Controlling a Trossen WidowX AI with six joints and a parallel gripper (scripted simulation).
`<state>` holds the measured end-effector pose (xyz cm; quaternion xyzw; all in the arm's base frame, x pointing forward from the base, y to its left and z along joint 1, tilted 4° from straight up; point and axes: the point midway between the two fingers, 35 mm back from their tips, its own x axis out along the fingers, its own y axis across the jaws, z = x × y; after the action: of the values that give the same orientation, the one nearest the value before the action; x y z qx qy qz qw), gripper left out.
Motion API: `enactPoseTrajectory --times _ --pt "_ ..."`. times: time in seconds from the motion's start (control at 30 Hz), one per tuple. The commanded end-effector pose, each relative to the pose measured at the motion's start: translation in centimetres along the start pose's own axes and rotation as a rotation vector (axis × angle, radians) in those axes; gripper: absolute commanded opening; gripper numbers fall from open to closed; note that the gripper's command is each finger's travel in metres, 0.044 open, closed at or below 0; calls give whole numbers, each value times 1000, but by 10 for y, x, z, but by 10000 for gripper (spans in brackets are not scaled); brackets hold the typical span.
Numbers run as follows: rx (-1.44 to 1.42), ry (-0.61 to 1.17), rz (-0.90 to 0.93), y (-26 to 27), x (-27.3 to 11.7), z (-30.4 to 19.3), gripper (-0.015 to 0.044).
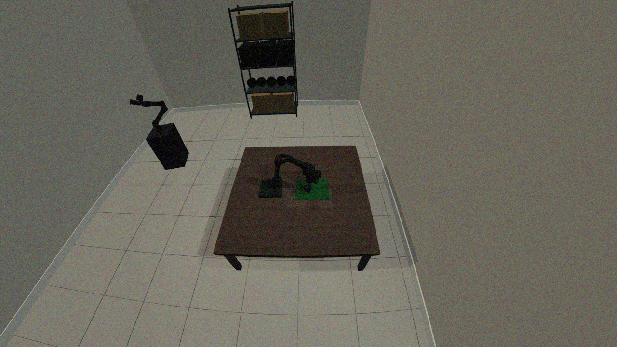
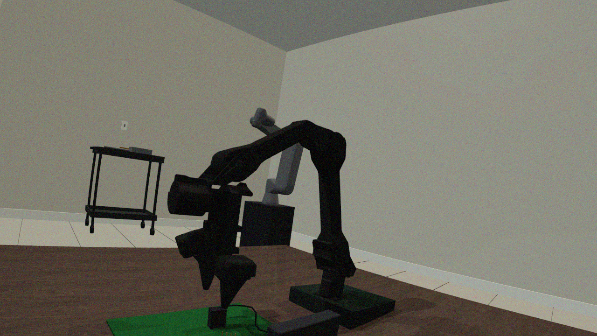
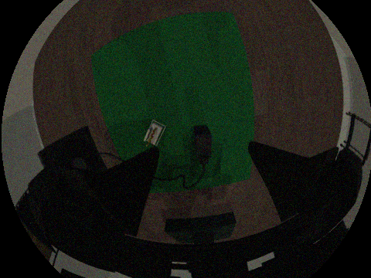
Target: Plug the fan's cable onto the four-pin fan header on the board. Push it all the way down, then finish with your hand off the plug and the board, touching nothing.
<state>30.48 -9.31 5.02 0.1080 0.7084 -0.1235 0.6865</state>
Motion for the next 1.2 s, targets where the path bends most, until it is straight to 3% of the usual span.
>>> enactPoseTrajectory --times 0.0,1.17 --pt "-2 9 -5 -1 7 -2 440" --pt "-2 9 -5 -1 52 -3 440"
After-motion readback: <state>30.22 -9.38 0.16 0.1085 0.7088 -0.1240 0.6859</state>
